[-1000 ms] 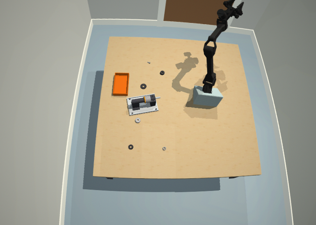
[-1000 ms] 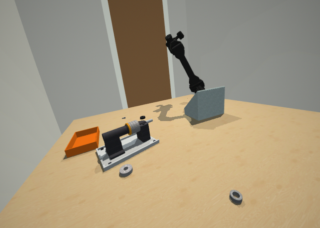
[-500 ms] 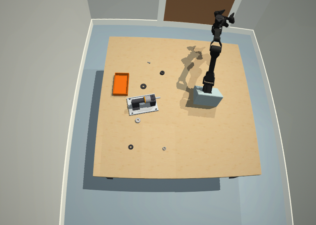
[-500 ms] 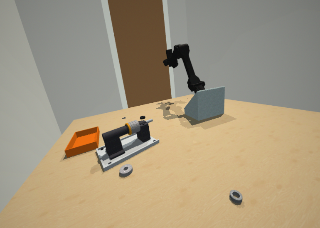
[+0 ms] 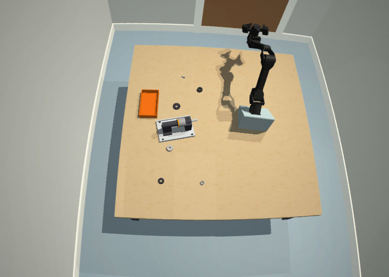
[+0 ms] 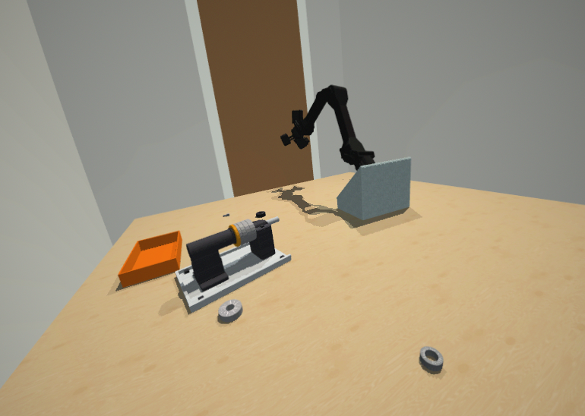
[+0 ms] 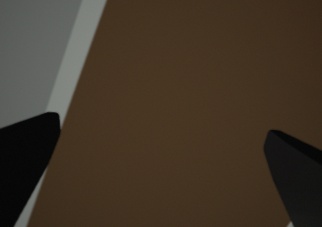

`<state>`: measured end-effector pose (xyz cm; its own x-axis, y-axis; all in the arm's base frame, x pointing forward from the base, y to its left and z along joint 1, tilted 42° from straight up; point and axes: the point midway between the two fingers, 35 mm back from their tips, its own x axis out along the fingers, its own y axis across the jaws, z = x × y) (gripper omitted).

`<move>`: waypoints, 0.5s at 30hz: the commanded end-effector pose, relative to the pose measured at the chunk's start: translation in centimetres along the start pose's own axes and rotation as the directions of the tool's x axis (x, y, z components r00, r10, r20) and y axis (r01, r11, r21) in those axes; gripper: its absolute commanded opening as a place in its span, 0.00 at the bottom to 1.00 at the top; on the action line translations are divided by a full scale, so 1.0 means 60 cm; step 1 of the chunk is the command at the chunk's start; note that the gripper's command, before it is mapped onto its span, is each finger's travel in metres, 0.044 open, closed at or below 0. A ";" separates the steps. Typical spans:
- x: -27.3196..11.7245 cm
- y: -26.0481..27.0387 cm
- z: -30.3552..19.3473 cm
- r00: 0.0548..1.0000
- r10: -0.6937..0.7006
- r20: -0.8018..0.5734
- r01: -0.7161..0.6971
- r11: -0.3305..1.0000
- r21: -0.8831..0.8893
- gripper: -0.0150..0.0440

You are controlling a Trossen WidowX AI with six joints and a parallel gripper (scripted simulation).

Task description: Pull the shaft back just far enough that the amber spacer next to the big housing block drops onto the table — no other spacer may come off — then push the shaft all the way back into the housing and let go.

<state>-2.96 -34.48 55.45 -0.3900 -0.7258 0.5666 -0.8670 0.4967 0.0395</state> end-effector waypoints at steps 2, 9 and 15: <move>-0.044 -0.127 0.075 0.978 -0.179 0.112 0.180 0.984 -0.004 1.00; -0.158 -0.293 0.145 0.877 -0.427 0.220 0.435 0.901 0.017 1.00; -0.297 -0.411 0.182 0.733 -0.618 0.284 0.636 0.771 0.038 1.00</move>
<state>17.98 -40.03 38.91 0.0704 -0.9703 0.2313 -0.9504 0.0052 0.3110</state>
